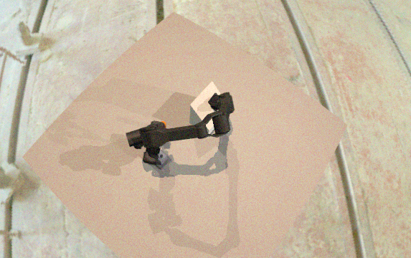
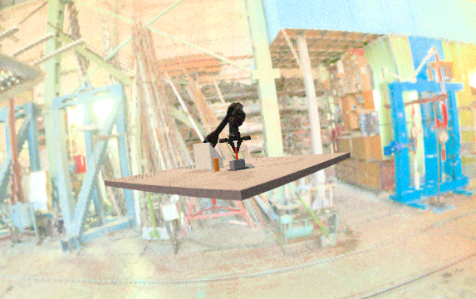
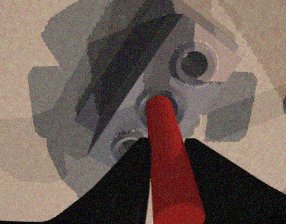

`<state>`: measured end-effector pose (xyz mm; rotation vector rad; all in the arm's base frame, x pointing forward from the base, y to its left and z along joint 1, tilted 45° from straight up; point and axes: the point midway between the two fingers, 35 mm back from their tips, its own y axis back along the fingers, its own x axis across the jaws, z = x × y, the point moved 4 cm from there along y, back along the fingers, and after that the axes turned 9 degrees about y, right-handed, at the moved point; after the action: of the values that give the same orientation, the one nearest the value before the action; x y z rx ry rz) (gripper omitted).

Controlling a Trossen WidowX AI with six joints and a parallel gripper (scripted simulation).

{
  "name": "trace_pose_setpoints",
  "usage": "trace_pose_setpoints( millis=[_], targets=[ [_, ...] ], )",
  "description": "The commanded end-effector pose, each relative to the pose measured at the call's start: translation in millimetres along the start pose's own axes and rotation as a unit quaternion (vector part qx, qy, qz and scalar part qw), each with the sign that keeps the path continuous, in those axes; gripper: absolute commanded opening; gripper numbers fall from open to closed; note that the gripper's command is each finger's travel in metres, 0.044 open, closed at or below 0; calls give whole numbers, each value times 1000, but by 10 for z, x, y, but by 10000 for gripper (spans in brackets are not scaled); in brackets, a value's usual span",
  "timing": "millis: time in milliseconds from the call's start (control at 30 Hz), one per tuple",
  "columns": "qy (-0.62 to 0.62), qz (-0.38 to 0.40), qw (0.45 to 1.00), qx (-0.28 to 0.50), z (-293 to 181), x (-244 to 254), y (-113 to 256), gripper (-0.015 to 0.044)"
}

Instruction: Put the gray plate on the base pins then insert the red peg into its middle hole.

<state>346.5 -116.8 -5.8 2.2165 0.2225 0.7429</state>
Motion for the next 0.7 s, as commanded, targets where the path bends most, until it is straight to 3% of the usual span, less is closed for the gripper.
trace_pose_setpoints(
  millis=[0, 333, 533, 667],
  targets=[
    [0, 0, 1000, 0, -7, -7, -7, 0],
    [0, 0, 1000, 0, -2, -5, -7, 0],
    [0, 0, 1000, 0, -2, -5, -7, 150],
    [0, 0, 1000, 0, -2, -5, -7, 150]
  ],
)
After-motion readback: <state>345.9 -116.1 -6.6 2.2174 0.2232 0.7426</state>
